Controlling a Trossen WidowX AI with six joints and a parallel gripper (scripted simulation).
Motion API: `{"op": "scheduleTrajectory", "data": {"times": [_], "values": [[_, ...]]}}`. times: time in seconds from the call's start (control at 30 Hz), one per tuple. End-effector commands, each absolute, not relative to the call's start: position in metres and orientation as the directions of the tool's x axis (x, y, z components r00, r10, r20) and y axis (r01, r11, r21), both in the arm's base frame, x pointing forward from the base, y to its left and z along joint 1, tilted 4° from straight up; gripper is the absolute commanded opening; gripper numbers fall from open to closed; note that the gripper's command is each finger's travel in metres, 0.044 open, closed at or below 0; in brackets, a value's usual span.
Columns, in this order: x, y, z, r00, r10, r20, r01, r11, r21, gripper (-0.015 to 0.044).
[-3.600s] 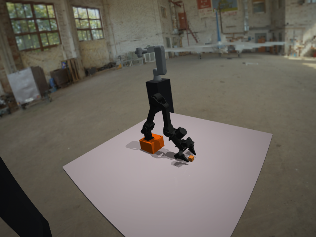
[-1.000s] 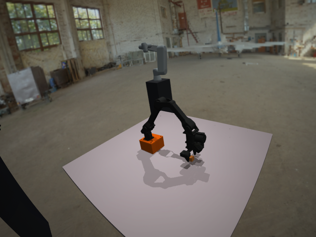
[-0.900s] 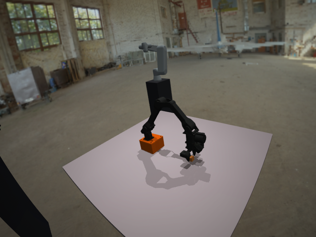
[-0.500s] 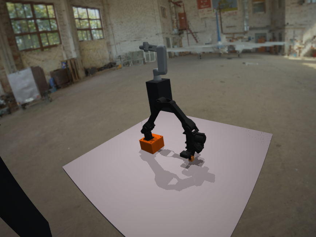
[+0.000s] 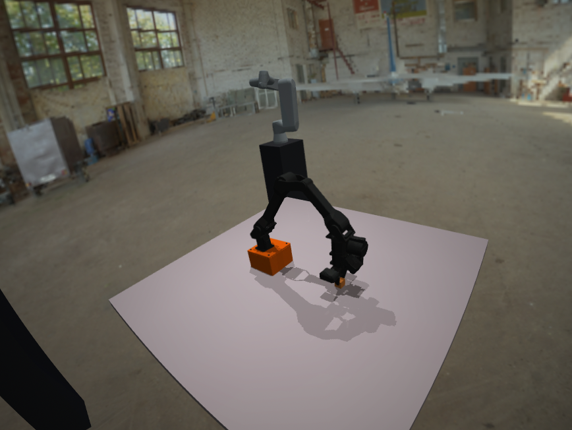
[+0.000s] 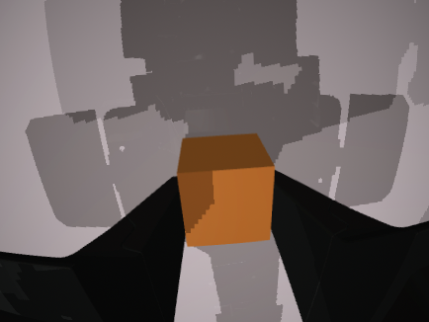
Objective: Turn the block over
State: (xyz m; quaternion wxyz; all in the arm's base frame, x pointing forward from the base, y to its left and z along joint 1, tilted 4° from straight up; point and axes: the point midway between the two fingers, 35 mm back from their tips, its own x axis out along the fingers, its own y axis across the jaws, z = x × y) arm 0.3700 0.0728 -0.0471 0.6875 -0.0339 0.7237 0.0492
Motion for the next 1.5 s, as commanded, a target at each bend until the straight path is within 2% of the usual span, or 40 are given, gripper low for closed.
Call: {"op": "scheduleTrajectory", "data": {"times": [0.0, 0.23, 0.77, 1.3, 1.47], "values": [[0.376, 0.074, -0.024, -0.027, 0.028, -0.999, -0.114, 0.993, 0.031, 0.0000], [0.376, 0.074, -0.024, -0.017, 0.029, -0.999, -0.115, 0.993, 0.030, 0.0000], [0.379, 0.075, -0.035, 0.221, 0.053, -0.974, -0.117, 0.993, 0.027, 0.0000], [0.371, 0.074, -0.034, 0.447, 0.079, -0.891, -0.115, 0.993, 0.030, 0.0000], [0.370, 0.073, -0.033, 0.467, 0.081, -0.881, -0.114, 0.993, 0.031, 0.0000]]}}
